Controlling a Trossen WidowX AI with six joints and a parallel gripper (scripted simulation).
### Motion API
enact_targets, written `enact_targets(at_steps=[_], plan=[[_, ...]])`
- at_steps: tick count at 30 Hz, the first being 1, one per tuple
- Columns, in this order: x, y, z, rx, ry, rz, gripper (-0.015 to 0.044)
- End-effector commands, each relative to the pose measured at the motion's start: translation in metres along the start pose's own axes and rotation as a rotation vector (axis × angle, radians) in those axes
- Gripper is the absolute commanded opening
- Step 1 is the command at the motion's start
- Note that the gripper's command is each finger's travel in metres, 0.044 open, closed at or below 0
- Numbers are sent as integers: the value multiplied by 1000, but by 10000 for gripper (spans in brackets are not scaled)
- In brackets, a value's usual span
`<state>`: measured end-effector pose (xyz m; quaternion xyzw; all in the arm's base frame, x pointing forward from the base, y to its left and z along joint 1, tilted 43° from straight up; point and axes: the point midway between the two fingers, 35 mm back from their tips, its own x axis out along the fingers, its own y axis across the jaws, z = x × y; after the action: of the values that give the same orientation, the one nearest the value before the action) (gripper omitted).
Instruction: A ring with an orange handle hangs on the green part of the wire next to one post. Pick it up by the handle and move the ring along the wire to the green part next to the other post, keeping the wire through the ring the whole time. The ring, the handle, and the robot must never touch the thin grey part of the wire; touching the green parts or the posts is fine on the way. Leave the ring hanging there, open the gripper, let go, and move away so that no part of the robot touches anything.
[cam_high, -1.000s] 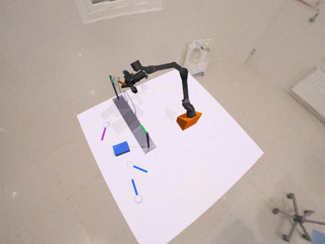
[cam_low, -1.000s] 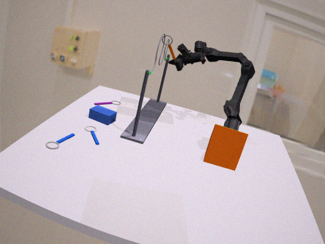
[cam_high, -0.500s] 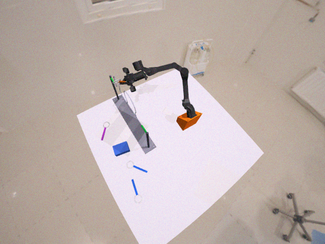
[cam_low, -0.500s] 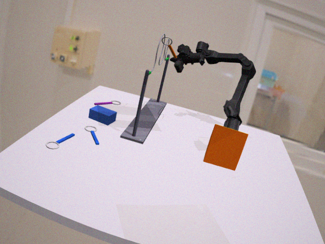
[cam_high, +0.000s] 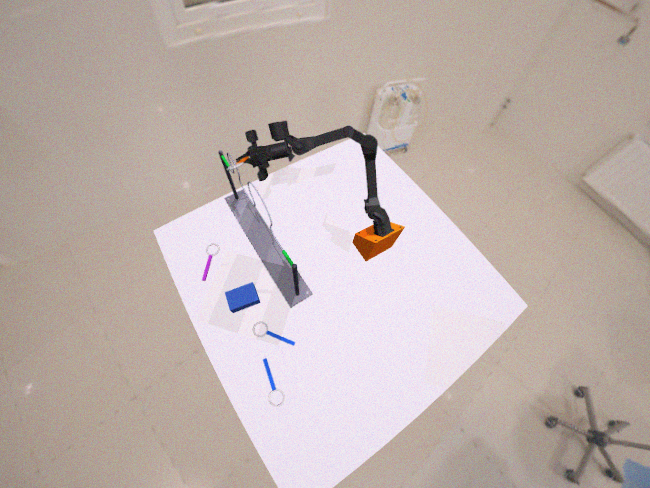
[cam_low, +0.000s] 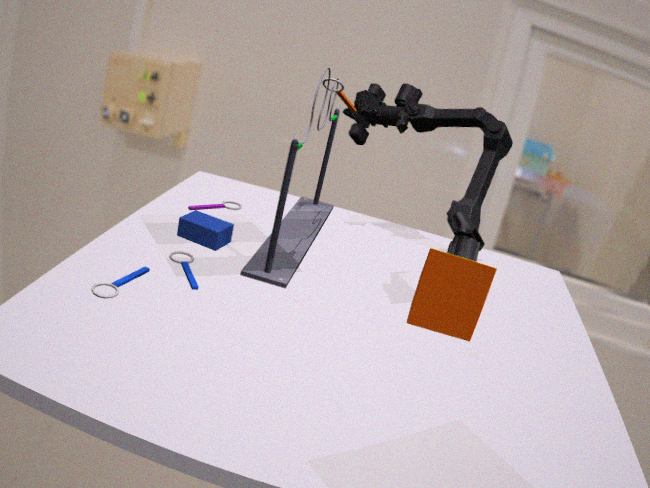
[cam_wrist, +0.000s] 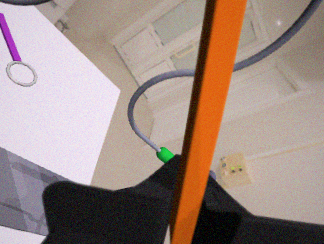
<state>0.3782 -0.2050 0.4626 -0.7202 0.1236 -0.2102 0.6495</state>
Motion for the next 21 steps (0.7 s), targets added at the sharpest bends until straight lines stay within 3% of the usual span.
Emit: enact_targets(at_steps=[1, 21], plan=[[-1, -5, 1, -68, -12, -39, -150], [-1, -34, 8, -414, -57, -237, -150]])
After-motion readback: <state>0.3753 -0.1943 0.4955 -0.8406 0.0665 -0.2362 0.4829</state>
